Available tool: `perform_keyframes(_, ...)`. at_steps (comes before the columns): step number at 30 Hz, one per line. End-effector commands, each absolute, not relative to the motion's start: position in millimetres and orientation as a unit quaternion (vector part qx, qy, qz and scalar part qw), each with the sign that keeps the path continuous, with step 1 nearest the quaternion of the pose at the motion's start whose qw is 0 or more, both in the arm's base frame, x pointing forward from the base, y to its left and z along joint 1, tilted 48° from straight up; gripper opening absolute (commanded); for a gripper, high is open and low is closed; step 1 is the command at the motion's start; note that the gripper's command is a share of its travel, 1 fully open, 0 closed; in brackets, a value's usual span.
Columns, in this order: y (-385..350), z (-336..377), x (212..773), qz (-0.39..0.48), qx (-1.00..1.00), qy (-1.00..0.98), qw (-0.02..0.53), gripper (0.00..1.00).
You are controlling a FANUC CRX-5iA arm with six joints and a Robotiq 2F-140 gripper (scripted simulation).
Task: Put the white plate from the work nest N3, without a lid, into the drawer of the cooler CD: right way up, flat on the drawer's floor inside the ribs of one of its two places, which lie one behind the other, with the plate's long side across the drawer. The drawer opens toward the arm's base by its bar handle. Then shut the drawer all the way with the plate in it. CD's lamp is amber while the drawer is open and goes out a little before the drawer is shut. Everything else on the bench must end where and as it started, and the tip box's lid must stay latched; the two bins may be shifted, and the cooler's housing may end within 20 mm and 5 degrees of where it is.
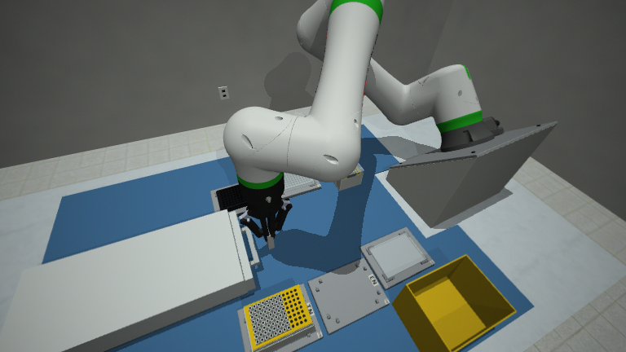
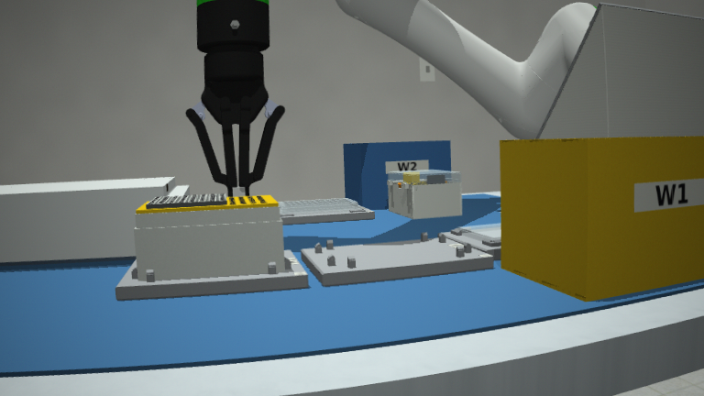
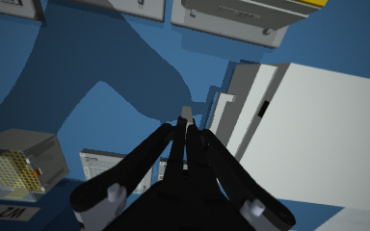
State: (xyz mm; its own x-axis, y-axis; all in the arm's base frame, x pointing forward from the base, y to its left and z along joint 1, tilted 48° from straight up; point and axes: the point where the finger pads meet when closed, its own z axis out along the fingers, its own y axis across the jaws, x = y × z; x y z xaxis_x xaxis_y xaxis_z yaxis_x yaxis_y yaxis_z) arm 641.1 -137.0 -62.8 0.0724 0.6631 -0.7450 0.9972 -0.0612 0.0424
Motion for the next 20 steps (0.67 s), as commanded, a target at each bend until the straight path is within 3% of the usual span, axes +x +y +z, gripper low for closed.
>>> perform_keyframes(1,-137,-63,638,-0.284,0.671,0.619,0.294,0.0)
perform_keyframes(20,-136,-63,627,-0.284,0.671,0.619,0.294,0.0)
